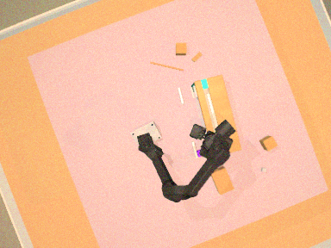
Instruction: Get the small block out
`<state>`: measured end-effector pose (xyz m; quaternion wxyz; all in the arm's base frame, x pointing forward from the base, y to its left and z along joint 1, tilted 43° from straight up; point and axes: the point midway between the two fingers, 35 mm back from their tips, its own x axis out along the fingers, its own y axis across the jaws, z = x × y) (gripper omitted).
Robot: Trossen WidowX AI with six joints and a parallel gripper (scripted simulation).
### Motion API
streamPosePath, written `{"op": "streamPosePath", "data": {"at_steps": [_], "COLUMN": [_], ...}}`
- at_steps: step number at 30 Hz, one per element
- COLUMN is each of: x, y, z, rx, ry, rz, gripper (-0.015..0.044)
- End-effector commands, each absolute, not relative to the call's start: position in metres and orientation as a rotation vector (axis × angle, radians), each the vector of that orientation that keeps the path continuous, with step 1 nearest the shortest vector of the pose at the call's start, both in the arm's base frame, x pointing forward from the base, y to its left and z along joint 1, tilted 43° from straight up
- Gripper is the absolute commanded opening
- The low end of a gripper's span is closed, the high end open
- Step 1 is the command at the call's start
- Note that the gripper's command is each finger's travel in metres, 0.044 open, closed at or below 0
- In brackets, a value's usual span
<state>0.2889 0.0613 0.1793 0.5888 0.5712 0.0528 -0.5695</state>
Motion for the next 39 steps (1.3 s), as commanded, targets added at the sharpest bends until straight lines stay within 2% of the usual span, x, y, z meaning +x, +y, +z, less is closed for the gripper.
{"op": "streamPosePath", "data": {"at_steps": [1,9,15,24,39], "x": [0.276,0.241,0.241,0.255,0.259], "y": [0.036,-0.012,-0.014,-0.074,-0.085], "z": [0.200,0.232,0.231,0.166,0.154], "rx": [1.592,2.132,2.145,2.198,2.200], "ry": [-0.051,-0.435,-0.445,-0.496,-0.497], "rz": [-1.299,-1.169,-1.166,-1.156,-1.158], "gripper": [0.0285,0.0285,0.0285,0.0285,0.0285]}}
